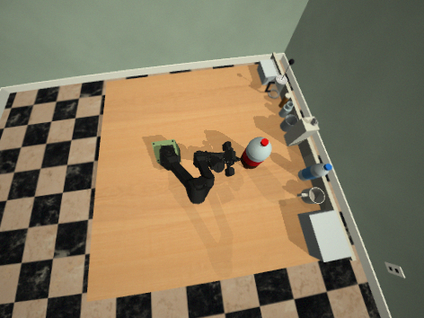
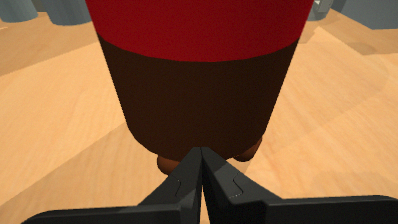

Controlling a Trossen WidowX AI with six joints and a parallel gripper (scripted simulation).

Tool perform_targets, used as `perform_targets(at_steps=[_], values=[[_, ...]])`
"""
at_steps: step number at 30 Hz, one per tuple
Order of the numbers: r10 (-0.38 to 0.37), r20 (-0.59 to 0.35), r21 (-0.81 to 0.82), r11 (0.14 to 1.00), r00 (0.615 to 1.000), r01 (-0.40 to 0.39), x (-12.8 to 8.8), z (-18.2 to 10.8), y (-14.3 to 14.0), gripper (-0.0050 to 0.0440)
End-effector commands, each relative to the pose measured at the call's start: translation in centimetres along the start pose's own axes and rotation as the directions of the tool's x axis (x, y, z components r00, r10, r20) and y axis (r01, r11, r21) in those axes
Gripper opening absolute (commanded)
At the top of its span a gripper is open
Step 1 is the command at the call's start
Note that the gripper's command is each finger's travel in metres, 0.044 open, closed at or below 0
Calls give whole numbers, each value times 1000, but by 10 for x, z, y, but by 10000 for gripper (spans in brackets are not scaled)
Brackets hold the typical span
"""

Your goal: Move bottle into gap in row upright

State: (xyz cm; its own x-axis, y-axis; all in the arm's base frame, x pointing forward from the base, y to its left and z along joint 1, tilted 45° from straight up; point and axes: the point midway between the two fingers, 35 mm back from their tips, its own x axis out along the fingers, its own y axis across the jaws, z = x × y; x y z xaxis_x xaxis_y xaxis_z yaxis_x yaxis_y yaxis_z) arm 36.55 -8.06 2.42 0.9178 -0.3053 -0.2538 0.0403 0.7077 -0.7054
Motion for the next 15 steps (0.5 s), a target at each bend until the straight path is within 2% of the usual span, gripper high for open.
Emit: perform_targets(at_steps=[1, 15], values=[[0, 12, 3, 1000, 1000, 0, 2, 4, 1, -50], [0, 9, 4, 1000, 1000, 0, 5, 5, 2, -50]])
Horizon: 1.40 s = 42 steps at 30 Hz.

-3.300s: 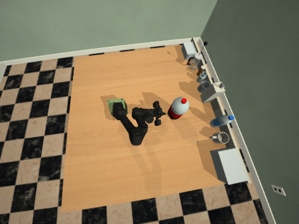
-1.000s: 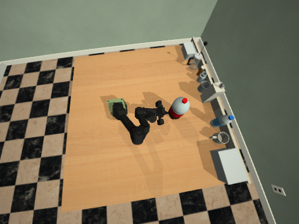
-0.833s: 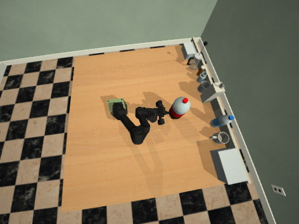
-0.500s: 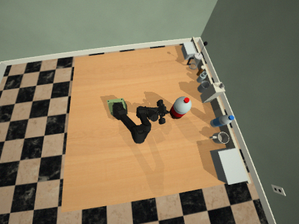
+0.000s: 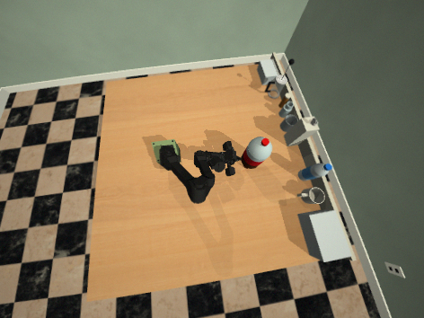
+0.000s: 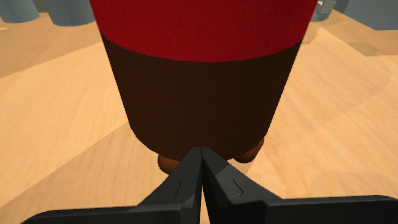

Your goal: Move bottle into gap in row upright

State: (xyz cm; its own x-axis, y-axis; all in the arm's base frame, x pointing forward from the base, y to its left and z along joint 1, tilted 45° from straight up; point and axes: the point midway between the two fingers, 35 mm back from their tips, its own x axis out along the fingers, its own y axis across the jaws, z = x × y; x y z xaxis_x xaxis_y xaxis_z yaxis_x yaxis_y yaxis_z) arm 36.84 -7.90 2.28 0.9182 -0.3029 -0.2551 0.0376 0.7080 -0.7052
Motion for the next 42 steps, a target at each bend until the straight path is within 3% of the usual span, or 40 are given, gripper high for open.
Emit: perform_targets(at_steps=[1, 34, 42], values=[[-4, 9, 5, 1000, 1000, 4, 3, 4, 0, -50], [-4, 8, 5, 1000, 1000, 4, 9, 6, 3, -50], [-6, 9, 7, 1000, 1000, 6, 18, 11, 6, -50]])
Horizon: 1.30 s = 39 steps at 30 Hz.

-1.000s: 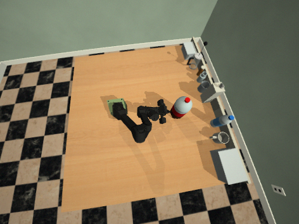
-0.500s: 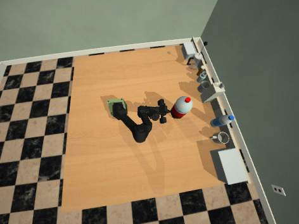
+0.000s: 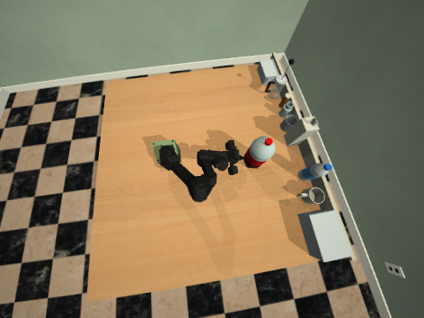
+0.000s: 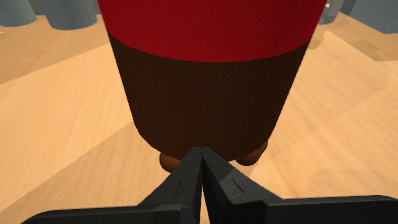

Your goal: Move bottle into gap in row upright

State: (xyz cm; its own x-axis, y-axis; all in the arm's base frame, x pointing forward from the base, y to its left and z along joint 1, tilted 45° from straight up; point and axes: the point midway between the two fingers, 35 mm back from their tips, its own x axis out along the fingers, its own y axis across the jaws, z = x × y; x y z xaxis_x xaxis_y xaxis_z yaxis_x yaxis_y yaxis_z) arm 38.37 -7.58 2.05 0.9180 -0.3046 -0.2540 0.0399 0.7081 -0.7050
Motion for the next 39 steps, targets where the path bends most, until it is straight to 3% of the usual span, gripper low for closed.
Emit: perform_targets(at_steps=[1, 39], values=[[-4, 9, 6, 1000, 1000, 4, 5, 5, 3, -50], [-3, 9, 4, 1000, 1000, 3, 13, 9, 6, -50]])
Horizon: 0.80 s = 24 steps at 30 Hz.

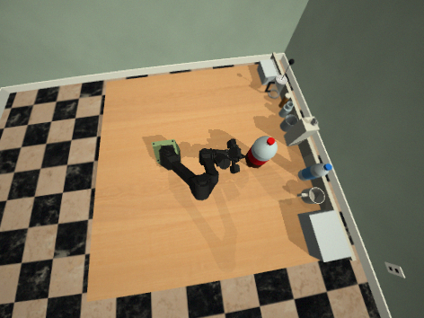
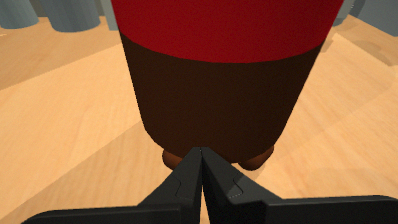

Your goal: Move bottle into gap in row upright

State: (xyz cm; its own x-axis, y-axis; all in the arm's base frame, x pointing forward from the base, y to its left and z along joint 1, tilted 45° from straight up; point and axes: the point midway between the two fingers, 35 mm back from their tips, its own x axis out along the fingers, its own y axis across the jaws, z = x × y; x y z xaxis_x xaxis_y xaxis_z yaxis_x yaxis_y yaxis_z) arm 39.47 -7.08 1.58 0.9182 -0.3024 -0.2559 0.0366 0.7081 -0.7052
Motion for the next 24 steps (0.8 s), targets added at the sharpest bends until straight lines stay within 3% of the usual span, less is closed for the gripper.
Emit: perform_targets(at_steps=[1, 24], values=[[-6, 9, 5, 1000, 1000, 6, 3, 4, -1, -50], [-7, 9, 7, 1000, 1000, 7, 15, 10, 2, -50]])
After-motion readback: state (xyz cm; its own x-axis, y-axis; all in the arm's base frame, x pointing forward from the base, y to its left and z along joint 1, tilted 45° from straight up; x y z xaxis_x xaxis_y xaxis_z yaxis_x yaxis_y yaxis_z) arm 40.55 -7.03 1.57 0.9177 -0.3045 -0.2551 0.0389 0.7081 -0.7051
